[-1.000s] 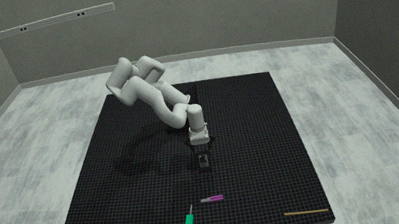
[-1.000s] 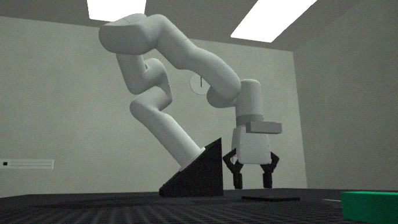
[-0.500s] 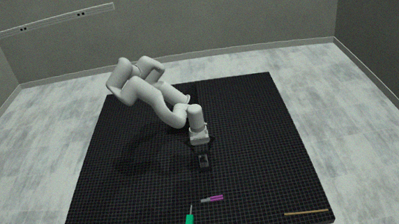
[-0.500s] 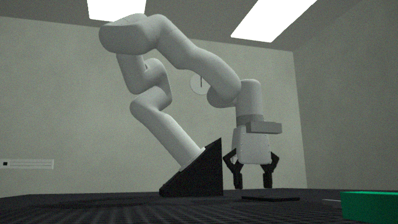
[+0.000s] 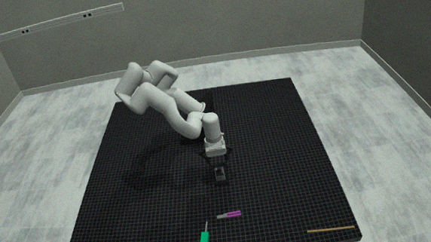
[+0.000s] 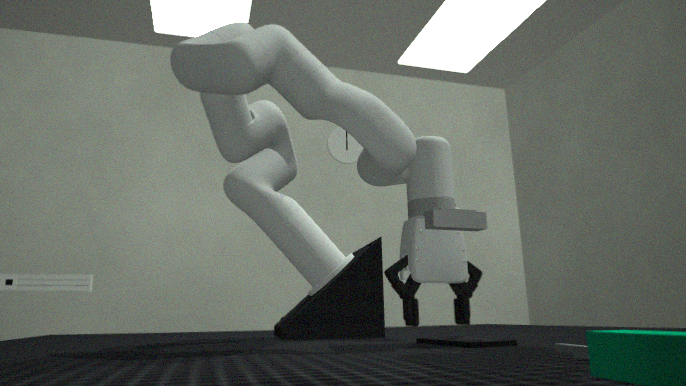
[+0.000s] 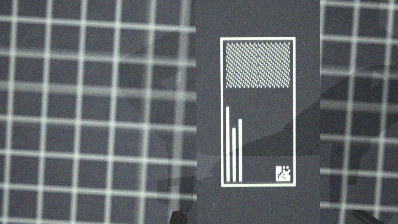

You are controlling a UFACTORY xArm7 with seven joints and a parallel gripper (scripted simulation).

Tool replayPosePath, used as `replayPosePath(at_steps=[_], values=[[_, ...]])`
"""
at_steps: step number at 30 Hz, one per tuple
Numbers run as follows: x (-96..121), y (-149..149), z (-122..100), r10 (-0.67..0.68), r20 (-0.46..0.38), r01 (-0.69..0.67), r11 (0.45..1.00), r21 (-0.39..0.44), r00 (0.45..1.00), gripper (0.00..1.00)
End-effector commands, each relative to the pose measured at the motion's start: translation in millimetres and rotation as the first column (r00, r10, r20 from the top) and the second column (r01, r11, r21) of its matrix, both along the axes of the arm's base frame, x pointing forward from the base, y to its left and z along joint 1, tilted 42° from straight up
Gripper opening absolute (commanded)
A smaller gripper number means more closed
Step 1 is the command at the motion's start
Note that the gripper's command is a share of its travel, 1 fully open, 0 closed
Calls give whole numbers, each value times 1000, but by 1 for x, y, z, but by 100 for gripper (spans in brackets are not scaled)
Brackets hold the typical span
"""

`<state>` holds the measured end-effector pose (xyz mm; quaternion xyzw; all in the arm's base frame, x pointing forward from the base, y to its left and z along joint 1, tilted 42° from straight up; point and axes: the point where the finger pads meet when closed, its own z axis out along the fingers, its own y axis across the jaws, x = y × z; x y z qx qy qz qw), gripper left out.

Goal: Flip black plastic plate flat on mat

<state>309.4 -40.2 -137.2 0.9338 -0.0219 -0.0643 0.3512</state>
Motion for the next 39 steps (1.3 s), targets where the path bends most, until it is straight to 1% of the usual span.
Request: replayPosePath(at_steps=[1, 39], values=[[1, 2, 0, 2, 2, -2, 1000, 2, 1000, 95], [0, -3, -5, 2, 2, -2, 1000, 2, 1000, 95]])
